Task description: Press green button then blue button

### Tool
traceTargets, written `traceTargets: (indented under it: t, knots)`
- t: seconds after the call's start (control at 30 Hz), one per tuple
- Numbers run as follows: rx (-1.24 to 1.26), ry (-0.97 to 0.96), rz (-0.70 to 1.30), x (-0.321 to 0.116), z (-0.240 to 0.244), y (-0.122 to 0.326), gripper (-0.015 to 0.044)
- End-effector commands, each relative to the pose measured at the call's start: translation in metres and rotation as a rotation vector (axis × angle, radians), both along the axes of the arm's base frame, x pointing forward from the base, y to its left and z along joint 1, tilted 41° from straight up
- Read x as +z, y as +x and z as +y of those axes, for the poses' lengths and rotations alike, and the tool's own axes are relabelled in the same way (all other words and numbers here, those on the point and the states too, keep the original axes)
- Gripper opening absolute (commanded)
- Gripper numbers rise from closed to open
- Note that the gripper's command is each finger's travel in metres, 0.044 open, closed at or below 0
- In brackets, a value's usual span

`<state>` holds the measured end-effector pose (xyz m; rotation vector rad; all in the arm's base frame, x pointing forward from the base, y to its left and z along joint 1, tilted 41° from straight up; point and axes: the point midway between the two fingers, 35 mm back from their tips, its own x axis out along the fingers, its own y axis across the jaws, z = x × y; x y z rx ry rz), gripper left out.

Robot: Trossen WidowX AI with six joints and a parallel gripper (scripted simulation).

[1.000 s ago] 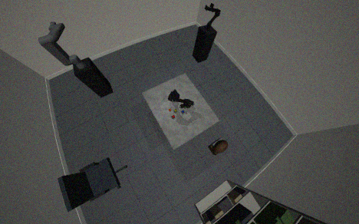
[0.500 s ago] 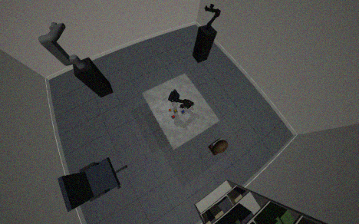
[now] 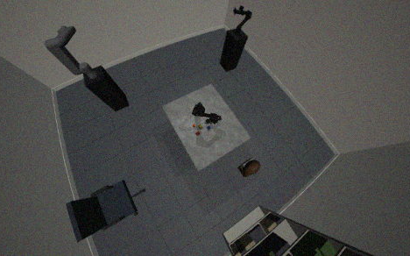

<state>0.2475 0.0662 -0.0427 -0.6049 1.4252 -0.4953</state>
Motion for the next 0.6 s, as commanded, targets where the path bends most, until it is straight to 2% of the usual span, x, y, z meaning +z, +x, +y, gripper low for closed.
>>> traceTargets:
  t: [0.0, 0.17, 0.33, 0.57]
  knots:
    - [0.003, 0.011, -0.009, 0.018, 0.017, -0.001, 0.0020]
    - [0.003, 0.011, -0.009, 0.020, 0.019, -0.001, 0.0020]
    - [0.003, 0.013, -0.008, 0.063, 0.056, -0.007, 0.0020]
    - [0.004, 0.015, -0.008, 0.071, 0.053, 0.000, 0.0020]
